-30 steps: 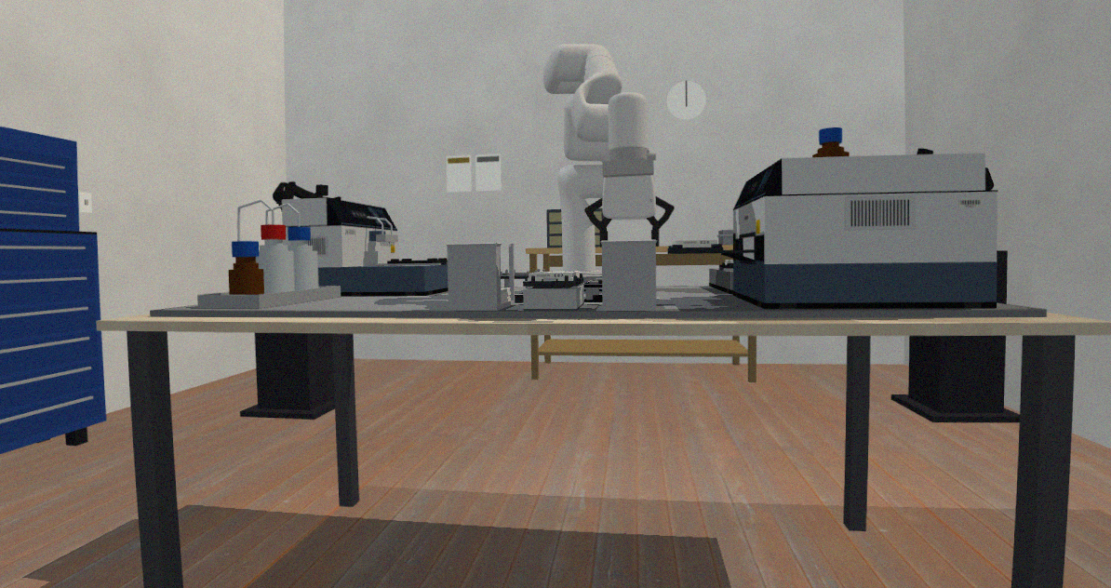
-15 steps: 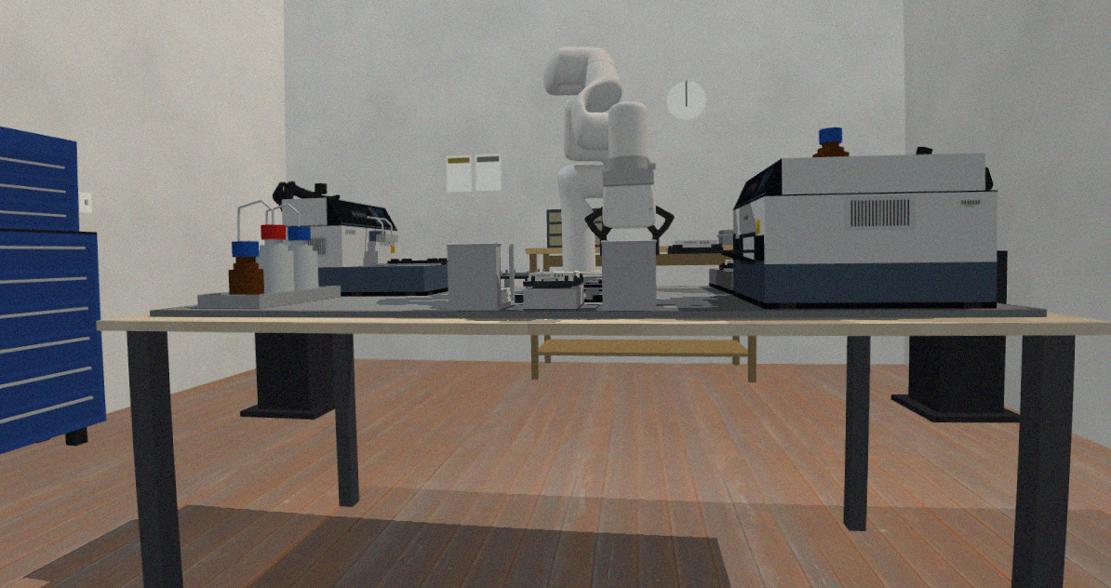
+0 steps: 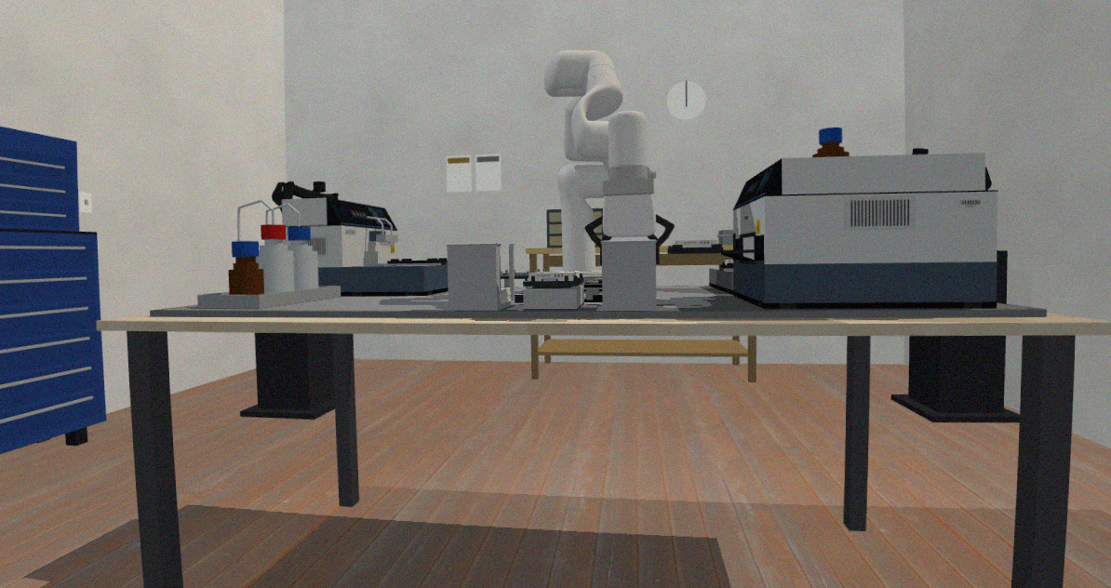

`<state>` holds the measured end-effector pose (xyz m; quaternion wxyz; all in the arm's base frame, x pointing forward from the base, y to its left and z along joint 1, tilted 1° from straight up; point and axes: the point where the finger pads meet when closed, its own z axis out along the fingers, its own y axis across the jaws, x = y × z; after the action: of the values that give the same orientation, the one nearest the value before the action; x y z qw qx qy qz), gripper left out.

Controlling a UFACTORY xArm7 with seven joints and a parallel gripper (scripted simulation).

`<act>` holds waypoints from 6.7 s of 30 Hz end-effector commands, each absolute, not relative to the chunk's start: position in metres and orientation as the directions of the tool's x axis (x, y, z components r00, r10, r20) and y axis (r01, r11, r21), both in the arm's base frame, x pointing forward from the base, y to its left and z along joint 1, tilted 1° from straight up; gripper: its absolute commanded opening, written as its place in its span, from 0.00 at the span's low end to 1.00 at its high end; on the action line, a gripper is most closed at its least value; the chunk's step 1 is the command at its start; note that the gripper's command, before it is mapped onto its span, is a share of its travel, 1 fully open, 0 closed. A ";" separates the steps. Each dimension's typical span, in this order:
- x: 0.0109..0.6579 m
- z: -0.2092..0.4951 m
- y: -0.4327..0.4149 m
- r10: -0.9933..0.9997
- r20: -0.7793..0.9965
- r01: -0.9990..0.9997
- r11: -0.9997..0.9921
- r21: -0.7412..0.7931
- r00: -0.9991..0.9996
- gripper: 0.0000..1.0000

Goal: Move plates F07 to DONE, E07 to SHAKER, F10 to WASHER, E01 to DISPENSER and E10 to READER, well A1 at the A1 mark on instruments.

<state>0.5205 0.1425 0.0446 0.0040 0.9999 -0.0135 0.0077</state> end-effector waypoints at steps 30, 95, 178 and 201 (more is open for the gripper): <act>0.523 0.032 0.143 -0.027 0.021 -0.027 -1.000 0.006 0.999 1.00; 0.523 0.003 0.143 -0.027 0.021 -0.027 -1.000 0.006 0.999 1.00; 0.523 0.006 0.143 -0.027 0.021 -0.027 -1.000 0.006 0.999 0.00; 0.523 0.012 0.143 -0.027 0.021 -0.027 -1.000 0.006 0.999 0.00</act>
<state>0.5207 0.1421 0.0095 0.0041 0.9999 -0.0135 0.0073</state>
